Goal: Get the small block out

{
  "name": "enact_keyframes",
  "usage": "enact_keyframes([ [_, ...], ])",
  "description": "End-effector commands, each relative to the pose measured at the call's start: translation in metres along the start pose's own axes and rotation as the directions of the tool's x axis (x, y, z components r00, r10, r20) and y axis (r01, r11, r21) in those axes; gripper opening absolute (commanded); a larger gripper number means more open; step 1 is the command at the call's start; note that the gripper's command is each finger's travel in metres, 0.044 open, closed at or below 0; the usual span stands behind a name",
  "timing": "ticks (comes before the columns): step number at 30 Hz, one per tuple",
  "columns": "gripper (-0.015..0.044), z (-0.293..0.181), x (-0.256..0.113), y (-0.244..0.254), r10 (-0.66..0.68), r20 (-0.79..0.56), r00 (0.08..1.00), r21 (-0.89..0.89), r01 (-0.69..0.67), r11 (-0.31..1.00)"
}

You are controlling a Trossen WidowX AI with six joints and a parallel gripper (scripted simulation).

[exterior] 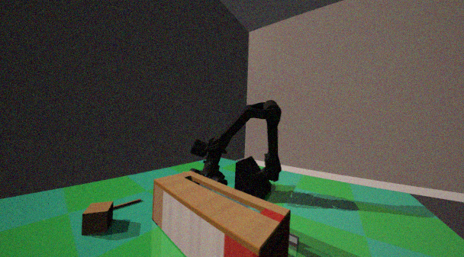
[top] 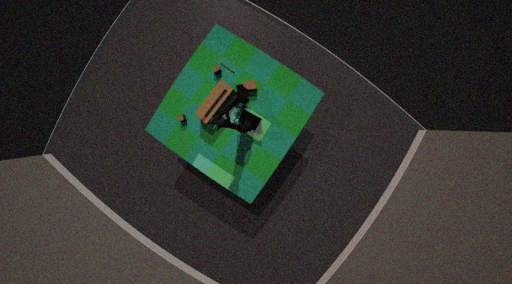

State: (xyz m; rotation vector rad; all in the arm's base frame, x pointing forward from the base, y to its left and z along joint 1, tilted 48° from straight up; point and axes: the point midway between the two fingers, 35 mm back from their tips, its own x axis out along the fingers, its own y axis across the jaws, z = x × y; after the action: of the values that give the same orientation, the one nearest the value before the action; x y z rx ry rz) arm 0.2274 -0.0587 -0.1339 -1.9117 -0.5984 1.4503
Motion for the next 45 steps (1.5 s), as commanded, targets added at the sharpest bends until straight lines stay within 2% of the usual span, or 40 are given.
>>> enact_keyframes([
  [1,0.0000,-0.012,-0.021,0.003,0.015,-0.008,1.000,-0.009,-0.015,1.000],
  [7,0.0000,-0.023,-0.051,0.001,0.016,-0.007,1.000,-0.011,-0.016,1.000],
  [14,0.0000,-0.025,-0.055,0.001,0.024,-0.008,1.000,0.005,-0.024,1.000],
  [30,0.0000,-0.059,-0.141,-0.014,0.220,-0.046,0.974,0.387,-0.185,0.903],
  [45,0.0000,-0.060,-0.144,-0.015,0.228,-0.048,0.972,0.403,-0.190,0.895],
])
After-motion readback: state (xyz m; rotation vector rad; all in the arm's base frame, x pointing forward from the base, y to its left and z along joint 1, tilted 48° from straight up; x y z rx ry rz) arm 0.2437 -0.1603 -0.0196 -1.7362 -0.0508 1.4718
